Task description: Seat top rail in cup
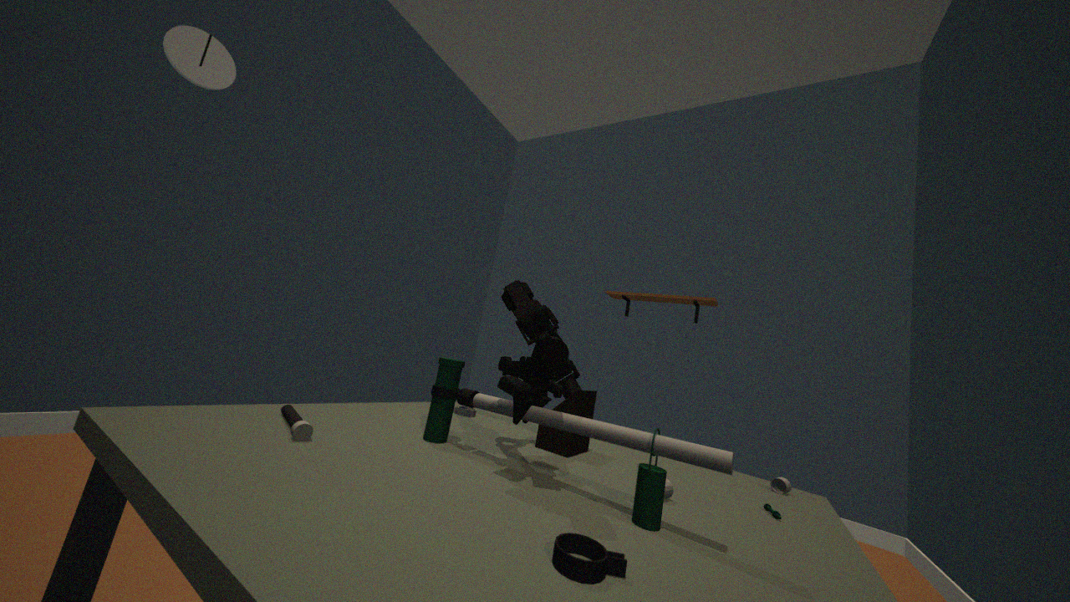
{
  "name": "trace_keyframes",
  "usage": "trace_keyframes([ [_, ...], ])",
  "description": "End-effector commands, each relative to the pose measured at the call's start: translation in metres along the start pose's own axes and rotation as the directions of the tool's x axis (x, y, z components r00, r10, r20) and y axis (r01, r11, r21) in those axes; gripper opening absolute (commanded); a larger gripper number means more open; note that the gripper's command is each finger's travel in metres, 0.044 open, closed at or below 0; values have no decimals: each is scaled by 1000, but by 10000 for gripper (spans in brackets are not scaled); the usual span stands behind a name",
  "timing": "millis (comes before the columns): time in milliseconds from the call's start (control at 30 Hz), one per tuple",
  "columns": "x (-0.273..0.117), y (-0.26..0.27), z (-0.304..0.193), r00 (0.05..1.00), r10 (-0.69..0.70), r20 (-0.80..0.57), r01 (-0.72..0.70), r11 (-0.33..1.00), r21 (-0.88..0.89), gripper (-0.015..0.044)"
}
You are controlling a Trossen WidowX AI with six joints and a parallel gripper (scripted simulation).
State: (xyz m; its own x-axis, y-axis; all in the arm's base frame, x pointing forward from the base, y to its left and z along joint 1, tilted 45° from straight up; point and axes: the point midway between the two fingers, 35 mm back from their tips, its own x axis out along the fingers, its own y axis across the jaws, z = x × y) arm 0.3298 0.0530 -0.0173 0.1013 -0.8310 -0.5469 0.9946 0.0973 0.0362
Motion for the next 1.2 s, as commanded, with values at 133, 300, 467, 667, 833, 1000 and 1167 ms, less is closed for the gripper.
trace_keyframes([
  [133,2,1,13,1000,7,4,-7,1000,0,0],
  [300,3,1,12,1000,2,3,-2,1000,0,0],
  [467,4,0,10,1000,-2,1,2,1000,0,0],
  [667,4,0,10,1000,-2,2,2,1000,-1,0],
  [833,3,1,11,1000,-2,5,2,1000,-2,0],
  [1000,2,1,11,1000,-1,8,1,1000,-3,0],
  [1167,1,1,12,1000,-1,11,1,1000,-5,0],
])
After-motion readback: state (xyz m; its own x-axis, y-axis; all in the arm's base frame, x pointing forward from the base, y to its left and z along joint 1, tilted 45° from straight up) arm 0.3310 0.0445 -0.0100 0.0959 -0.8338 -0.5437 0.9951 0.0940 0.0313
